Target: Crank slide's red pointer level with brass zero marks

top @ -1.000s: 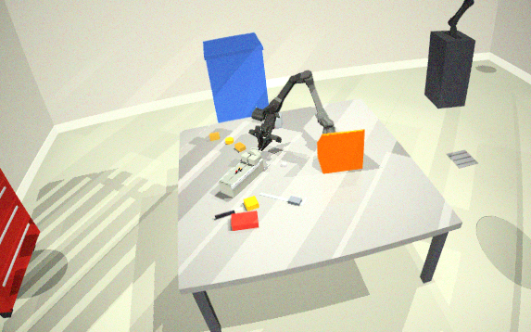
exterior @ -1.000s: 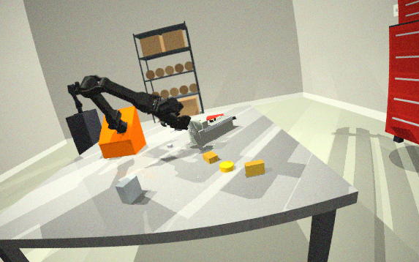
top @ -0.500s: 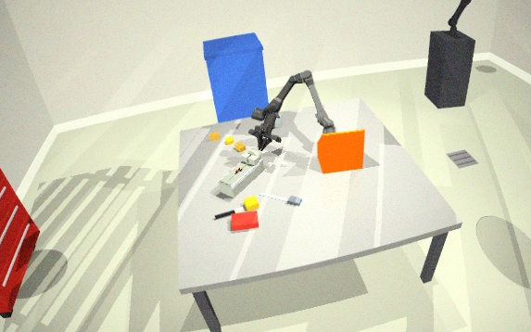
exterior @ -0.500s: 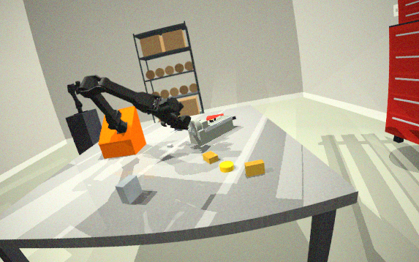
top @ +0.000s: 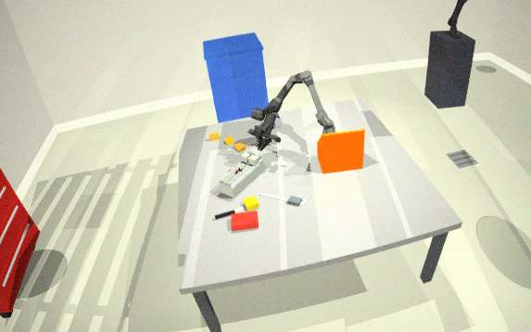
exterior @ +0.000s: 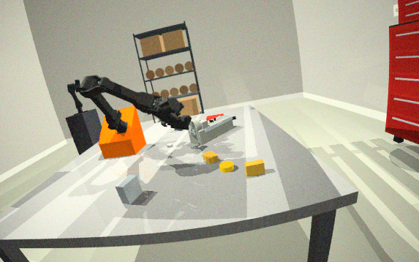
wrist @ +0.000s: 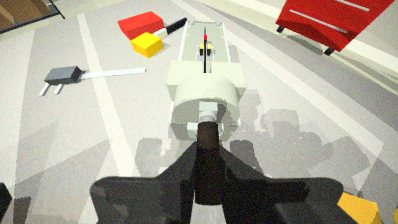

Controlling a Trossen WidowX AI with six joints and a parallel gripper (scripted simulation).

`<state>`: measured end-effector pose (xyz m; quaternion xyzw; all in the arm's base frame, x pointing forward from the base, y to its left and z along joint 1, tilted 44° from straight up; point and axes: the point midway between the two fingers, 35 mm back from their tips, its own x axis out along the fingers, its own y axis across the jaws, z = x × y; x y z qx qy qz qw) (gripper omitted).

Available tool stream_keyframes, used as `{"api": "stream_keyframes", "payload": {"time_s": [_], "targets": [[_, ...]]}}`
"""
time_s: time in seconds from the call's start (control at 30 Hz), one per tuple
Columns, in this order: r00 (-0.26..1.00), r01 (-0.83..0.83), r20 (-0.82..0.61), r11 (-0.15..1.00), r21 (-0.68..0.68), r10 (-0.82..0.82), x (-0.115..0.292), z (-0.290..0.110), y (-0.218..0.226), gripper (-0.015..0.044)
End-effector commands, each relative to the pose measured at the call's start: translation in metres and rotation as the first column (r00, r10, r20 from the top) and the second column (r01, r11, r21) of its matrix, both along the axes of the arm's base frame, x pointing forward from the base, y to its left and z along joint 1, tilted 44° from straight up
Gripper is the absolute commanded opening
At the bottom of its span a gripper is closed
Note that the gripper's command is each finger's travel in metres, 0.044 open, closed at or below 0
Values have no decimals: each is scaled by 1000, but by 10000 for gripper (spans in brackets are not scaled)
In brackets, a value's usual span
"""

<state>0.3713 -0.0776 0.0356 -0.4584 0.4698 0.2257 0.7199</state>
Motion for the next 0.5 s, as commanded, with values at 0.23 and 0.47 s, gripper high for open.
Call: {"api": "stream_keyframes", "payload": {"time_s": [0.23,0.47], "targets": [[1000,2,20,1000,-10,-2,8,5,-6,0],[1000,2,20,1000,-10,-2,10,5,-8,0]]}}
